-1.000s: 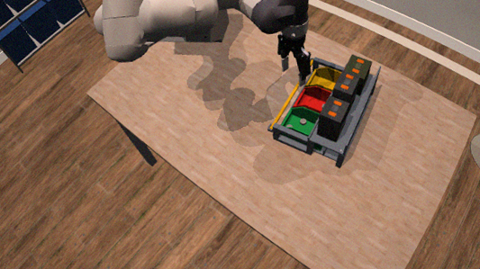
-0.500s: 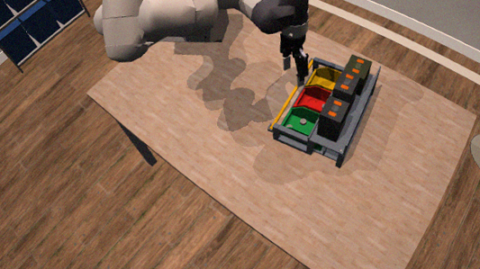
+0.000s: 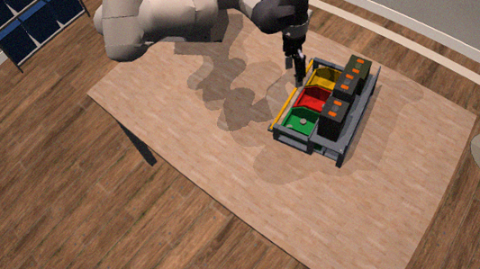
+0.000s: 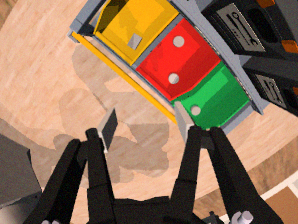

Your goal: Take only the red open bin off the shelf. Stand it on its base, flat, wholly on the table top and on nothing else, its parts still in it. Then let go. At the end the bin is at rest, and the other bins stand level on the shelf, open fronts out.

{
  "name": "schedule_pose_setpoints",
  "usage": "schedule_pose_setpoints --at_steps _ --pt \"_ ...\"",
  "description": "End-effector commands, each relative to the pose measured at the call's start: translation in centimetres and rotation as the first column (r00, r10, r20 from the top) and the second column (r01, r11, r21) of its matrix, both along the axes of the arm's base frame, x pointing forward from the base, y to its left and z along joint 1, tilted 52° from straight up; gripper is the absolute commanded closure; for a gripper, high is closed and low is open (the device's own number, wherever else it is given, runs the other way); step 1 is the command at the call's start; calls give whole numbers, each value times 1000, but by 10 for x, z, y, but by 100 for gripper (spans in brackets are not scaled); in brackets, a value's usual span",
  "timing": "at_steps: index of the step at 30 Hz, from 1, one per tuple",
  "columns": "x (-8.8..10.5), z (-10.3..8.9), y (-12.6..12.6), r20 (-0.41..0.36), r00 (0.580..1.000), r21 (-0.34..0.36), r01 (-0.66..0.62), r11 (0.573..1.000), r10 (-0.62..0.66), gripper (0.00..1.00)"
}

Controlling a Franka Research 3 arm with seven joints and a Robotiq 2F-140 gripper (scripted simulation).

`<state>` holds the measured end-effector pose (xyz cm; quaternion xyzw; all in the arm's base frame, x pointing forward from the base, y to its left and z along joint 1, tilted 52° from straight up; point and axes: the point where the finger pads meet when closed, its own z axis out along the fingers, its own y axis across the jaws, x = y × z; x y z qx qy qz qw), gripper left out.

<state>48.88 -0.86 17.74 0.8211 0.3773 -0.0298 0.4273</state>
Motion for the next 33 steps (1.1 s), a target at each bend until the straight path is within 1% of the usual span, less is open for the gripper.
schedule_pose_setpoints --at_steps 1,2,15,17,19,32,33 --pt "1 0 0 132 985 55 109 993 -116 43" --pt "1 0 1 167 974 73 139 988 -149 43" --pt "1 0 0 159 977 73 135 988 -145 43" --pt "1 0 0 229 950 112 191 975 -213 43" --pt "1 0 0 294 914 154 244 957 -280 43" --pt "1 1 1 287 917 155 239 958 -275 43" --pt "1 1 1 318 896 177 264 948 -309 43"
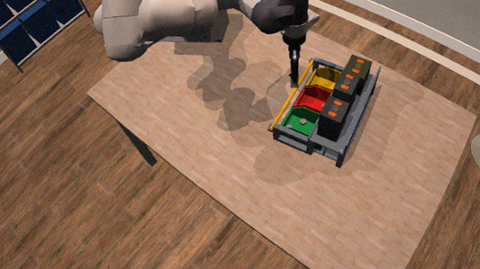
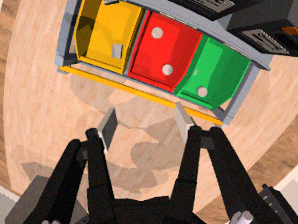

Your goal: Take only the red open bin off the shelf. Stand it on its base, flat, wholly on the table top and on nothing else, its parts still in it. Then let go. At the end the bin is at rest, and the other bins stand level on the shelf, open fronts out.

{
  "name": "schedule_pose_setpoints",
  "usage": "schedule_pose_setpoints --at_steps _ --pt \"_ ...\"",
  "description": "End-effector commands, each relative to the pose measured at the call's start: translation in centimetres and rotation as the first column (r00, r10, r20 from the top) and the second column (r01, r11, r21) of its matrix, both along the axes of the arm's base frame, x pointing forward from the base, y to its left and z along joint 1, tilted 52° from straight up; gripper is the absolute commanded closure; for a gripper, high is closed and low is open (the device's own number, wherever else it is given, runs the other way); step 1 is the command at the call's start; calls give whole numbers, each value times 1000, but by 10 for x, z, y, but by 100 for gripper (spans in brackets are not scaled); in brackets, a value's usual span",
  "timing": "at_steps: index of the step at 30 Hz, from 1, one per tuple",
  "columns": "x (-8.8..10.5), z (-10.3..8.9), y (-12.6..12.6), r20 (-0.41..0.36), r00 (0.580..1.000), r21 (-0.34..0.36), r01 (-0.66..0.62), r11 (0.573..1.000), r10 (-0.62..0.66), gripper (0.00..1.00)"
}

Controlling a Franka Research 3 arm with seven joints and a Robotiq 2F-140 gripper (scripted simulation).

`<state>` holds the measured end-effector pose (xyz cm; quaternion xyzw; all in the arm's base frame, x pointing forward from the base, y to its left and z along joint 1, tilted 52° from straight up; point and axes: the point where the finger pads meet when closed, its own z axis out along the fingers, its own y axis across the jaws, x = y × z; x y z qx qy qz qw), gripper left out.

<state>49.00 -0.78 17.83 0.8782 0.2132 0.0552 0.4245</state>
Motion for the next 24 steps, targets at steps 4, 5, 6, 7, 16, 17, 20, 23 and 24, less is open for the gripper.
schedule_pose_setpoints --at_steps 4,5,6,7,16,17,20,23,24 --pt "-1 -1 -1 176 972 73 147 986 -158 43" --pt "-1 -1 -1 176 972 73 147 986 -158 43" --pt "-1 -1 -1 176 972 73 147 986 -158 43" --pt "-1 -1 -1 176 972 73 147 986 -158 43" --pt "0 0 0 170 974 75 141 987 -152 43" --pt "0 0 0 205 961 92 171 981 -186 43" --pt "-1 -1 -1 305 908 150 253 956 -288 43" --pt "-1 -1 -1 305 908 150 253 956 -288 43" --pt "-1 -1 -1 305 908 150 253 956 -288 43"
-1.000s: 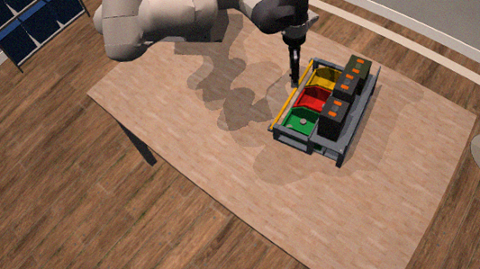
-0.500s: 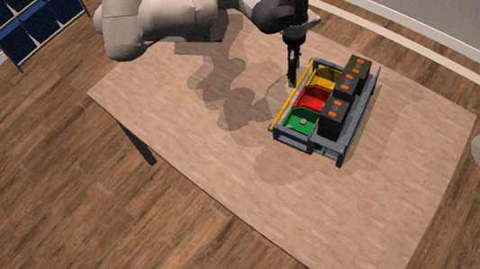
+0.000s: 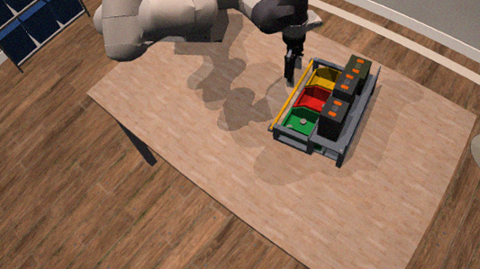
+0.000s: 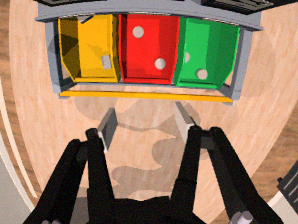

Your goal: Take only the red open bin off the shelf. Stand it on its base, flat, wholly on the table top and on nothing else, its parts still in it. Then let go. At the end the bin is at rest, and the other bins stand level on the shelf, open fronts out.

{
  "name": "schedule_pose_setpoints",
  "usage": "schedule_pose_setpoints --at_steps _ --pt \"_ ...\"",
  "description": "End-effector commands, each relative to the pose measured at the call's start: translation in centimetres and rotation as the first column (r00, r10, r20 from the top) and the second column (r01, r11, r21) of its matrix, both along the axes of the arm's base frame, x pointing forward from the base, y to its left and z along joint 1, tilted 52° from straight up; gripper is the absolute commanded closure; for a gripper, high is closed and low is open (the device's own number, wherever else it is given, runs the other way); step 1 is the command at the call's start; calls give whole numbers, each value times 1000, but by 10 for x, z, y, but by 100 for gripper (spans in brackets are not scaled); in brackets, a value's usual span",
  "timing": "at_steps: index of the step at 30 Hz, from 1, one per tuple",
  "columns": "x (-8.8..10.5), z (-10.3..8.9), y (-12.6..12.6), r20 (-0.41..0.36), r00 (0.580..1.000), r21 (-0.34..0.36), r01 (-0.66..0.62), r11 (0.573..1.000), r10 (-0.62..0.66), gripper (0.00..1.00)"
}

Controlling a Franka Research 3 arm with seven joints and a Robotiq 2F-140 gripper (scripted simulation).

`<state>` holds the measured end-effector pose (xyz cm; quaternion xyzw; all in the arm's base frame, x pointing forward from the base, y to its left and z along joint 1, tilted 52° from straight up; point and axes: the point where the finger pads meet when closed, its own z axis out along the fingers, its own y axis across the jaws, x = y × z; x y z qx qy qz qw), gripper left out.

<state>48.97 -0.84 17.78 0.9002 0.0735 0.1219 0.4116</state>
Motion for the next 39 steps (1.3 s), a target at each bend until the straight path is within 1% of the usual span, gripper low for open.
schedule_pose_setpoints --at_steps 1,9,11,13,26,28,30,39 --pt "-1 -1 -1 99 991 27 83 996 -85 43" --pt "0 0 1 91 993 34 74 997 -76 43" --pt "-1 0 0 163 976 70 134 988 -144 43" --pt "-1 0 -1 231 950 111 191 975 -212 43" --pt "-1 0 -1 224 951 111 190 975 -211 43" --pt "-1 0 -1 288 916 155 243 958 -279 43" --pt "-1 -1 0 347 872 202 291 935 -346 43" --pt "-1 -1 0 347 872 202 291 935 -346 43"
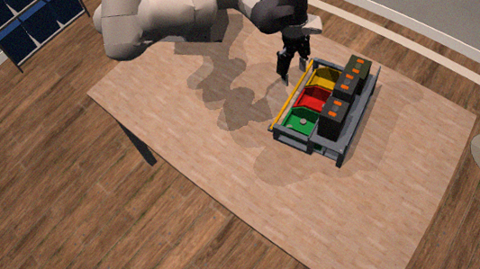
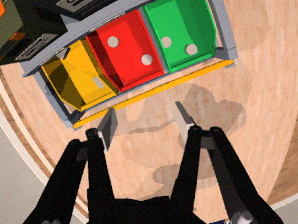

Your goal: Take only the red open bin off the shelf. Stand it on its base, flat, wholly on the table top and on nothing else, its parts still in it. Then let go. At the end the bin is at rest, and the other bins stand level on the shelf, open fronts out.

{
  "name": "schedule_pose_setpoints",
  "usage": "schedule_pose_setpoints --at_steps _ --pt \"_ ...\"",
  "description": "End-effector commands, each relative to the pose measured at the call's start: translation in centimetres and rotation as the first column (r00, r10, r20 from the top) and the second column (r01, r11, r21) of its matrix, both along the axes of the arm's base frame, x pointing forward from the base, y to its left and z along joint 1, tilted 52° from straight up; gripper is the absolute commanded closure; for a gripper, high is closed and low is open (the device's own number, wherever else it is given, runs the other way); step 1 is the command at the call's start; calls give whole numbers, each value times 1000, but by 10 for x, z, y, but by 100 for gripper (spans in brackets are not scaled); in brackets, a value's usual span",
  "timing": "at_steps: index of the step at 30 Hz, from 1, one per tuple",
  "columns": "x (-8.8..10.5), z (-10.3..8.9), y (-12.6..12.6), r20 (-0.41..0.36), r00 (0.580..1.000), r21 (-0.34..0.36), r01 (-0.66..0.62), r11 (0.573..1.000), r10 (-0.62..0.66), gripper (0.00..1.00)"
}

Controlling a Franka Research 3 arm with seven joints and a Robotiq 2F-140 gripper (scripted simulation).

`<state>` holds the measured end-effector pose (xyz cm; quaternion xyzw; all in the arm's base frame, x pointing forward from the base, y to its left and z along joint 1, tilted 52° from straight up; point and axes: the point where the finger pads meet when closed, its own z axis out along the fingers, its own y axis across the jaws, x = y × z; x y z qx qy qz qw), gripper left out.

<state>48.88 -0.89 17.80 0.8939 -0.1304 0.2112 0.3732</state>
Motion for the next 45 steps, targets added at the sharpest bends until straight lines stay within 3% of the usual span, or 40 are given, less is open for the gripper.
schedule_pose_setpoints --at_steps 1,4,8,21,25,38,42,45 --pt "0 -1 0 61 997 18 49 999 -50 43" --pt "0 0 0 53 998 21 44 999 -45 43" --pt "0 -1 0 196 964 93 165 982 -180 43" --pt "1 0 0 190 966 94 161 983 -176 43" --pt "0 -1 0 318 895 180 267 947 -313 43" --pt "0 0 0 312 899 181 263 948 -309 43" --pt "0 -1 0 420 794 278 350 895 -440 43" --pt "0 -1 0 420 794 278 350 895 -440 43"
